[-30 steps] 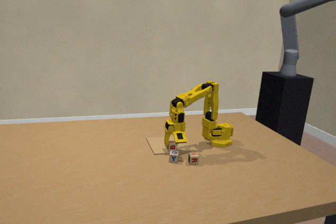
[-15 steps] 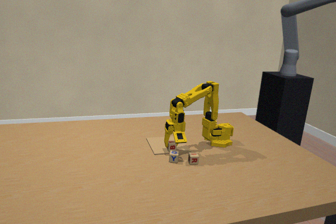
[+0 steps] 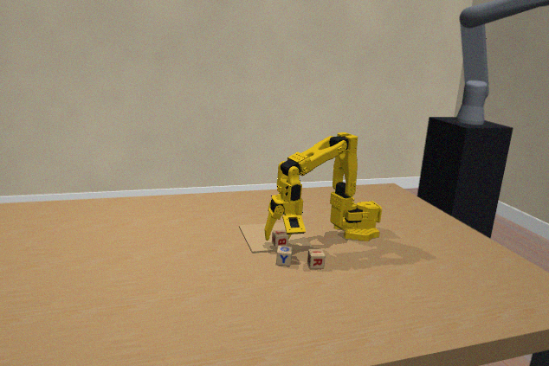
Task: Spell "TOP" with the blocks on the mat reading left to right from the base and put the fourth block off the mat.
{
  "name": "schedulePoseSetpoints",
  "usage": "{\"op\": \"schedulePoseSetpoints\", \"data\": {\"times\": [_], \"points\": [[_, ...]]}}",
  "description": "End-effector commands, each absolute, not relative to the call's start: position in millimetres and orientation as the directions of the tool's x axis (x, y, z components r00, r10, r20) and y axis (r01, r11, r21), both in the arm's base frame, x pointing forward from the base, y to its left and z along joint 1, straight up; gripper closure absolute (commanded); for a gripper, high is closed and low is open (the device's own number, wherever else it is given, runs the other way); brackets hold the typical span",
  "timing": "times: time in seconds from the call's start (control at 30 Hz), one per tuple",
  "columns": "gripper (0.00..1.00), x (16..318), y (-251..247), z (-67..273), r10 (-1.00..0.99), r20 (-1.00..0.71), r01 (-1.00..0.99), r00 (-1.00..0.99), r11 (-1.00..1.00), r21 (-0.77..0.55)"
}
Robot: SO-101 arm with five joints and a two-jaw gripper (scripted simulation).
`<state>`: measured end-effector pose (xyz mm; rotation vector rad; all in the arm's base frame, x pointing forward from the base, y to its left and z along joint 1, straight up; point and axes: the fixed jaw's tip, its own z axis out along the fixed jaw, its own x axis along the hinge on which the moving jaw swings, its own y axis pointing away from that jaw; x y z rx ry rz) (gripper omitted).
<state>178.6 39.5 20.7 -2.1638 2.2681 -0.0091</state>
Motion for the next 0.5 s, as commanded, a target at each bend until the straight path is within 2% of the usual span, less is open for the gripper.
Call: {"op": "schedulePoseSetpoints", "data": {"times": [0.0, 0.2, 0.47], "points": [[0.69, 191.5, 42.8, 33.2, -0.999, -0.025, -0.994, -0.041, 0.043, -0.096], [0.65, 191.5, 42.8, 33.2, -0.999, -0.025, -0.994, -0.041, 0.043, -0.096], [0.64, 191.5, 42.8, 33.2, -0.999, -0.025, -0.994, -0.041, 0.043, -0.096]]}}
